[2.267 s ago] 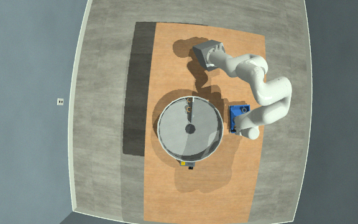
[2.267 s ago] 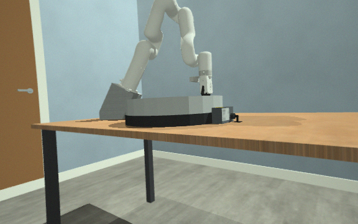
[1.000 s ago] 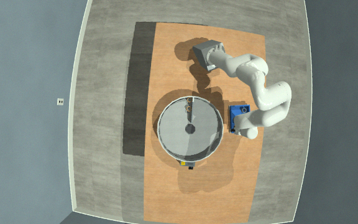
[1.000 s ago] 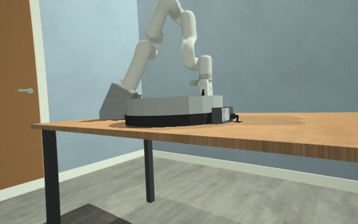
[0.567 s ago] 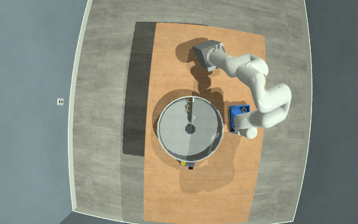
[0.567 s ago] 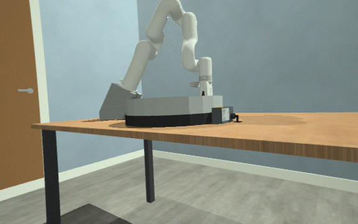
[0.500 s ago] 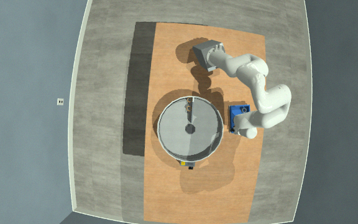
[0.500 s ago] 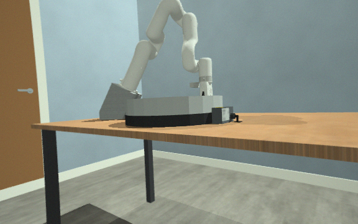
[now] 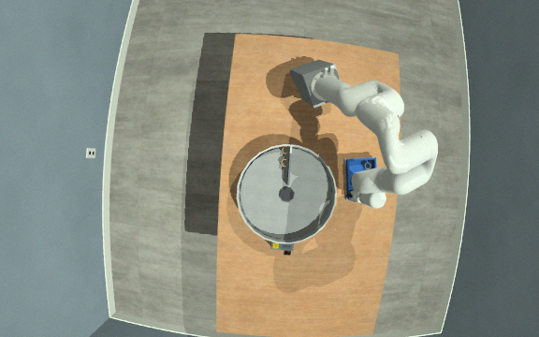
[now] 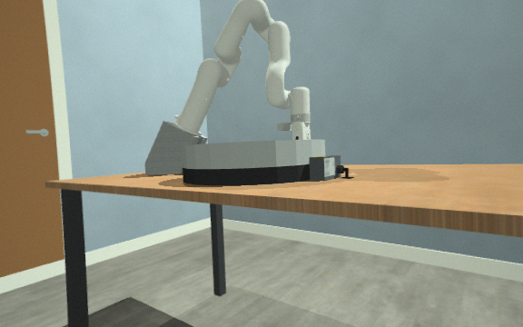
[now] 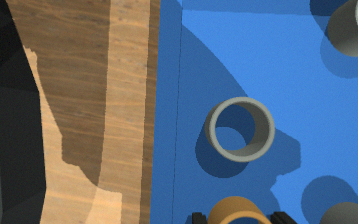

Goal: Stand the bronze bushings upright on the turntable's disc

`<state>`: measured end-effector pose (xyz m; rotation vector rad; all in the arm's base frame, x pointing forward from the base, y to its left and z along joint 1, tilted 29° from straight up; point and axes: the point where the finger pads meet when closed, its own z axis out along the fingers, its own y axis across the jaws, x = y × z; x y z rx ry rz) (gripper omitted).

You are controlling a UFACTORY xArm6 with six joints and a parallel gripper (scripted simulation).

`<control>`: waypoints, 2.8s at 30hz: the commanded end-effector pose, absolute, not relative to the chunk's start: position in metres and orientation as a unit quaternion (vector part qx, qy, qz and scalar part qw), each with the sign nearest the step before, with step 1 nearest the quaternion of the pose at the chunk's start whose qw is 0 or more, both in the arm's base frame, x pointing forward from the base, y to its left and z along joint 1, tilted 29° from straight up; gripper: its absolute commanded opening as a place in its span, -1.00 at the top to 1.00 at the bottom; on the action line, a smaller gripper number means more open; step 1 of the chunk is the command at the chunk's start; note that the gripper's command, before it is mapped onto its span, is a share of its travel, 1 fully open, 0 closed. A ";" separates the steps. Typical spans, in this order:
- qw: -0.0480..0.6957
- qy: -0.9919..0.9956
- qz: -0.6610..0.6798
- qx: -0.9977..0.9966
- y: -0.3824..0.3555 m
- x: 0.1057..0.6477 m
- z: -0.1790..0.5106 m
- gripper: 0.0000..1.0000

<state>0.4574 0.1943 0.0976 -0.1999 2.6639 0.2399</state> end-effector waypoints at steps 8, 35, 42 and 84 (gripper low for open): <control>0.229 0.967 0.088 -0.073 0.195 0.458 0.098 1.00; 0.229 0.967 0.088 -0.073 0.195 0.458 0.098 1.00; 0.229 0.967 0.088 -0.073 0.195 0.458 0.098 1.00; 0.229 0.967 0.088 -0.073 0.175 0.415 0.185 1.00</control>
